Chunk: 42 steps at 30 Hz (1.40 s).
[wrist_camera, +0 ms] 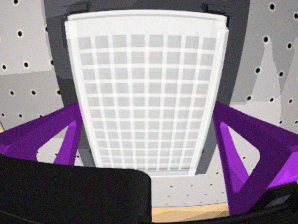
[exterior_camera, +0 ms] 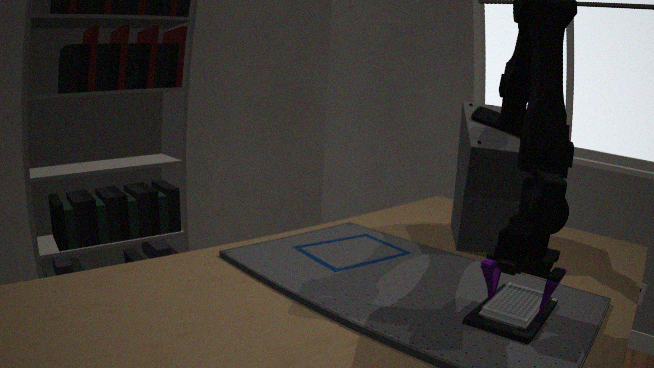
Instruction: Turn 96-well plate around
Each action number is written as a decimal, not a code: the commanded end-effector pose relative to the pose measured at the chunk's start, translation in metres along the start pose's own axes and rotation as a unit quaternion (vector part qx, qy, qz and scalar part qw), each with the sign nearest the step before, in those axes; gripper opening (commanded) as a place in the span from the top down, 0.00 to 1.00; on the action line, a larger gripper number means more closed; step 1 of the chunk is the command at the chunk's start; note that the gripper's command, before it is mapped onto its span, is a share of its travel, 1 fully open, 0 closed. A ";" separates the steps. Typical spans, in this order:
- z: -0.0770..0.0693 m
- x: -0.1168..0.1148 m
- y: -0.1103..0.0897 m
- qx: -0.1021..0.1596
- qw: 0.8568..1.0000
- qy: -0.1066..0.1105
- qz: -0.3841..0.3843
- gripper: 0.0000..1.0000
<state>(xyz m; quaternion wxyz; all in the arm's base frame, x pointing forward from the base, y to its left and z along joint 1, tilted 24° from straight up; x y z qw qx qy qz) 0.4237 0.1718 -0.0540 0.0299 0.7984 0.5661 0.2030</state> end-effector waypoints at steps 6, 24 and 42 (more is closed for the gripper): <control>-0.003 0.004 0.004 -0.007 1.000 0.005 0.001 1.00; -0.003 0.004 0.004 -0.007 1.000 0.005 0.001 1.00; -0.008 0.004 0.004 -0.007 1.000 0.005 0.001 1.00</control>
Point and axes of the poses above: the point where the finger pads meet when closed, its own z axis out along the fingers, its own x axis across the jaws, y = z × x, the point moved 2 cm from there along -z, back along the fingers, and after that the axes turned 13 degrees about z, right-handed, at the moved point
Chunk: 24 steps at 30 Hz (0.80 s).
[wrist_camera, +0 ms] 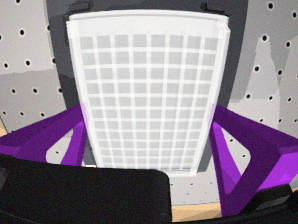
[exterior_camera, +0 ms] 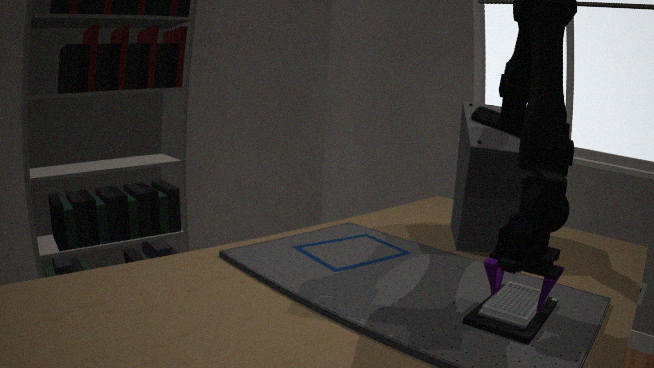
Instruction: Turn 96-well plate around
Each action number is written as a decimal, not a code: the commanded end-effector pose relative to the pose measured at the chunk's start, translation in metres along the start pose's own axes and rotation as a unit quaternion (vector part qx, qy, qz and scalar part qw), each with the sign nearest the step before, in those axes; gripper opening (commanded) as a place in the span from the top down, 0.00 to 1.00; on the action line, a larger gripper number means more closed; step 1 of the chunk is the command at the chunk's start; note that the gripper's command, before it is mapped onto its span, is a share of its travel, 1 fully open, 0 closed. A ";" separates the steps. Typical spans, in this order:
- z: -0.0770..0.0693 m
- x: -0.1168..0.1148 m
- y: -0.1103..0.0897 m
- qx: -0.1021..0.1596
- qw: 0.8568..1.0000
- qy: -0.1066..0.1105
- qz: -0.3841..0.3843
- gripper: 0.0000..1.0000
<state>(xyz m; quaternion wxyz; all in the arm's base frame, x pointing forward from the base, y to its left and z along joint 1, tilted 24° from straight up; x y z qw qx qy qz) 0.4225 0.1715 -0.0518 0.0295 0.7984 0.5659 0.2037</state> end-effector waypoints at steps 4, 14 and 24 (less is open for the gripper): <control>-0.013 0.003 0.004 -0.007 1.000 0.005 0.001 1.00; -0.029 0.003 0.004 -0.007 1.000 0.005 0.001 1.00; -0.043 0.003 0.004 -0.007 1.000 0.005 0.001 1.00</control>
Point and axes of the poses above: the point where the finger pads meet when closed, its own z axis out along the fingers, its own x axis across the jaws, y = z × x, the point moved 2 cm from there along -z, back along the fingers, and after that the axes turned 13 degrees about z, right-handed, at the moved point
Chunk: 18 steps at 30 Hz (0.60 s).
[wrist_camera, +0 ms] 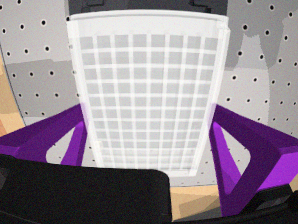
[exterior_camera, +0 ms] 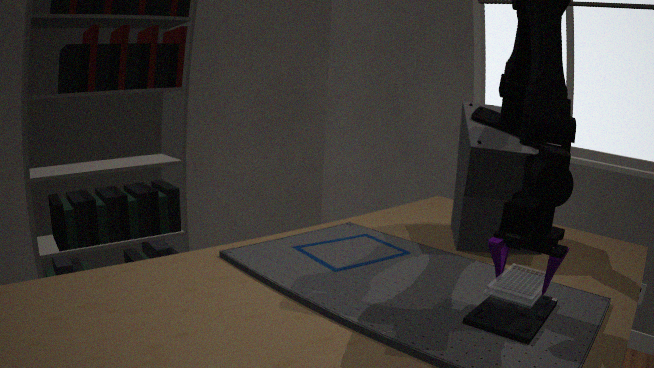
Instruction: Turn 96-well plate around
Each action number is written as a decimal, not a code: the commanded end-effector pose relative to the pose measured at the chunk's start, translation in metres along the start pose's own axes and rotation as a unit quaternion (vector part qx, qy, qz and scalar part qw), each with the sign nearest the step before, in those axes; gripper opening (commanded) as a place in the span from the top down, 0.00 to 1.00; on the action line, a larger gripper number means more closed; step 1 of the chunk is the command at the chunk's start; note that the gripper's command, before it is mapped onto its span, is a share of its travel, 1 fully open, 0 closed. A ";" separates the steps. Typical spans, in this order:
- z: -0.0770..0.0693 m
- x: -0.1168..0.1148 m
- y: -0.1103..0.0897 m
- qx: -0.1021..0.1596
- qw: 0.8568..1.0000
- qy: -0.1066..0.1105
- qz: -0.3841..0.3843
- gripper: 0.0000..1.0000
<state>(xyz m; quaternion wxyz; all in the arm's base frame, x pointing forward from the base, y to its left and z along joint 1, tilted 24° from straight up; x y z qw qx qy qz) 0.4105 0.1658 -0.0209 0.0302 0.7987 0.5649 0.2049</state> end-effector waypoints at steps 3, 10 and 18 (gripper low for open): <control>-0.014 0.003 0.004 -0.005 1.000 0.004 0.000 1.00; -0.022 0.003 0.004 -0.005 1.000 0.004 0.000 1.00; -0.036 0.003 0.004 -0.005 1.000 0.004 0.000 1.00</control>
Point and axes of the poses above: the point where the finger pads meet when closed, its own z axis out along the fingers, its own x axis across the jaws, y = z × x, the point moved 2 cm from there along -z, back along the fingers, and after that the axes turned 13 degrees about z, right-handed, at the moved point
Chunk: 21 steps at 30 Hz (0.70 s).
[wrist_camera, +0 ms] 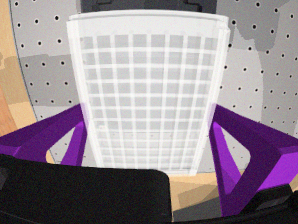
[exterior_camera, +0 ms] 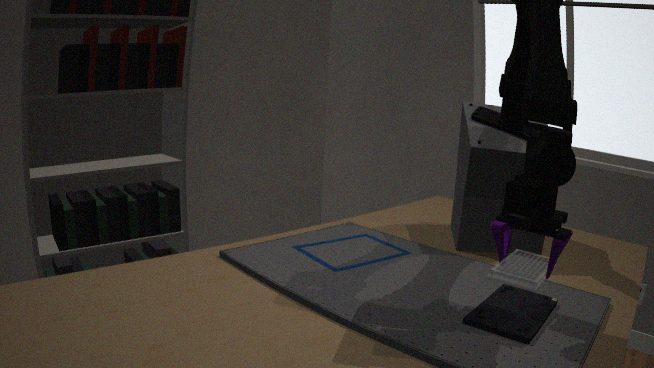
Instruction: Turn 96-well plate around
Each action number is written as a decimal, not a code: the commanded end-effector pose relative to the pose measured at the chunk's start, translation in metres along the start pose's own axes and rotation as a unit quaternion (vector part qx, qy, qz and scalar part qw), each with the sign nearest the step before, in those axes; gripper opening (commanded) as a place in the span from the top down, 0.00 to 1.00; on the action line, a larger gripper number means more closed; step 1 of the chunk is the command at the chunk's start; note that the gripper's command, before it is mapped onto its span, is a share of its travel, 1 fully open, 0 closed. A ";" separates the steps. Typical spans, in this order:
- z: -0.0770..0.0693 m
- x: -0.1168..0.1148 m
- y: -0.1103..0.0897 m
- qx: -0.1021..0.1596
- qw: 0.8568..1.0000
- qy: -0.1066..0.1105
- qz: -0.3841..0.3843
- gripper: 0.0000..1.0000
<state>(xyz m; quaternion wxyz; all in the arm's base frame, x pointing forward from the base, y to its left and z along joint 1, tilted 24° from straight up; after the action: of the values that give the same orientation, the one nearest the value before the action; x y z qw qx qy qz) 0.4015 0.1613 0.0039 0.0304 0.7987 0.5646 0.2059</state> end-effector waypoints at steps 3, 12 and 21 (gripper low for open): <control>-0.014 0.002 0.003 -0.005 1.000 0.003 -0.001 1.00; -0.021 0.002 0.003 -0.005 1.000 0.003 -0.001 1.00; -0.021 0.002 0.003 -0.005 1.000 0.003 -0.001 1.00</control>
<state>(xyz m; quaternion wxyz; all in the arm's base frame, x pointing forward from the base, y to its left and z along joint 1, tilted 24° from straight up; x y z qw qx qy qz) 0.3962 0.1580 0.0204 0.0307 0.7988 0.5641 0.2067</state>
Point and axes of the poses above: the point where the finger pads meet when closed, its own z axis out along the fingers, its own x axis across the jaws, y = z × x, the point moved 2 cm from there along -z, back along the fingers, and after that the axes turned 13 degrees about z, right-handed, at the moved point
